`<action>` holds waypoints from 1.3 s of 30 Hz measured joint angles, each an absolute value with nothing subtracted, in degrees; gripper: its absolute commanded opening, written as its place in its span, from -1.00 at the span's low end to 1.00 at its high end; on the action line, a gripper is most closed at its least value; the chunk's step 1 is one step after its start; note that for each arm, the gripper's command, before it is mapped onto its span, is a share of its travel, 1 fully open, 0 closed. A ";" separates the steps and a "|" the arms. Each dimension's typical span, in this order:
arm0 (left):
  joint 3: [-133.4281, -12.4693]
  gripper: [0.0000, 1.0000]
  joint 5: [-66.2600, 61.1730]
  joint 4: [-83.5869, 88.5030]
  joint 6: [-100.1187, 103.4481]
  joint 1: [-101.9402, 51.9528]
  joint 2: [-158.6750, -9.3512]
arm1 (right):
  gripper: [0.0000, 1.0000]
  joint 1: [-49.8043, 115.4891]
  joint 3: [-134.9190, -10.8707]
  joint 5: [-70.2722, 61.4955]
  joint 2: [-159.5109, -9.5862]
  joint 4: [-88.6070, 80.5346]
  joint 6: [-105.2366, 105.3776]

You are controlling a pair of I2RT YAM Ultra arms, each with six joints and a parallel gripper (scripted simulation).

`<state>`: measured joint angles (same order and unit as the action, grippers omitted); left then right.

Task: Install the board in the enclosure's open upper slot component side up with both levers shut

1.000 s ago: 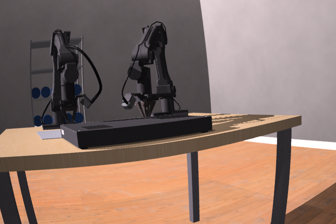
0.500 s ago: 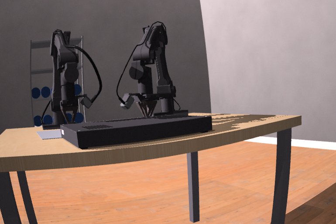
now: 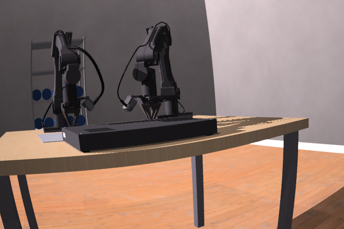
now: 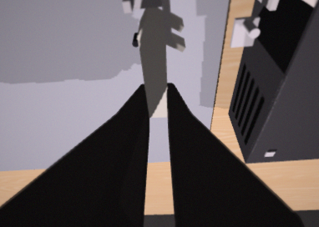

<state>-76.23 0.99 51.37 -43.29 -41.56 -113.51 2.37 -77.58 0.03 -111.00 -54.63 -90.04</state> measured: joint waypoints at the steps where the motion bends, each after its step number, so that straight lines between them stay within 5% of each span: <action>1: -76.23 -0.94 0.99 51.37 -43.31 -41.56 -113.51 | -0.93 2.37 -77.58 0.03 -111.00 -54.63 -90.06; 39: -84.49 -0.94 0.23 55.81 -43.90 -38.41 -118.83 | -0.93 2.52 -88.84 0.08 -118.52 -60.38 -87.53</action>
